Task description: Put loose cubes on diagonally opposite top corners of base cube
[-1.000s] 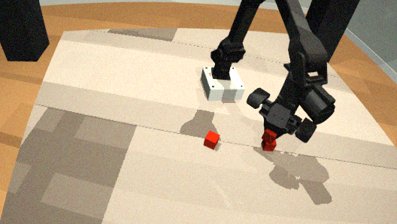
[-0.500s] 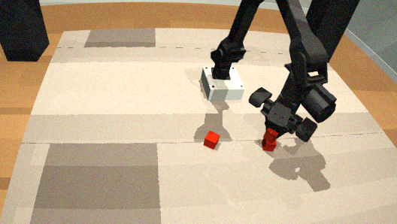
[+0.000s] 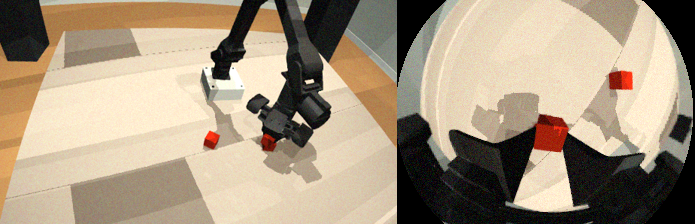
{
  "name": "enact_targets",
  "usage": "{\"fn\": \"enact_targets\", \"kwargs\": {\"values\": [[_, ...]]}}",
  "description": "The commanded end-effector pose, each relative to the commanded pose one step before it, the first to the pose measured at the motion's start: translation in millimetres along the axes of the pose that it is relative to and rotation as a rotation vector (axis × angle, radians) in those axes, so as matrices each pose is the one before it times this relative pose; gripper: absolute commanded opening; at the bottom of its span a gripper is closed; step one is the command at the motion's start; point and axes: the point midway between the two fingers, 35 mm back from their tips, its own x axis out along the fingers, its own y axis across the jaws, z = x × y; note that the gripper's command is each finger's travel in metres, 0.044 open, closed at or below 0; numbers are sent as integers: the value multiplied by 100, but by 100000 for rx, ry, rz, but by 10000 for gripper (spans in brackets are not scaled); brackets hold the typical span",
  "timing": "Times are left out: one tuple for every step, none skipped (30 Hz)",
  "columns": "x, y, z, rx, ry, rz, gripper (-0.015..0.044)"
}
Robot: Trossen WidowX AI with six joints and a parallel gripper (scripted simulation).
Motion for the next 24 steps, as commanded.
{"fn": "enact_targets", "kwargs": {"values": [[234, 5, -32, 494, 244, -110, 105], [0, 0, 0, 0, 0, 0, 105], [0, 0, 0, 0, 0, 0, 105], [0, 0, 0, 0, 0, 0, 105], [31, 1, 0, -57, 0, 0, 105], [79, 1, -1, -142, 0, 0, 105], [31, 0, 0, -57, 0, 0, 105], [0, 0, 0, 0, 0, 0, 105], [0, 0, 0, 0, 0, 0, 105], [0, 0, 0, 0, 0, 0, 105], [0, 0, 0, 0, 0, 0, 105], [0, 0, 0, 0, 0, 0, 105], [0, 0, 0, 0, 0, 0, 105], [0, 0, 0, 0, 0, 0, 105], [0, 0, 0, 0, 0, 0, 105], [0, 0, 0, 0, 0, 0, 105], [0, 0, 0, 0, 0, 0, 105], [0, 0, 0, 0, 0, 0, 105], [0, 0, 0, 0, 0, 0, 105], [0, 0, 0, 0, 0, 0, 105], [0, 0, 0, 0, 0, 0, 131], [0, 0, 0, 0, 0, 0, 157], [0, 0, 0, 0, 0, 0, 184], [0, 0, 0, 0, 0, 0, 205]]}}
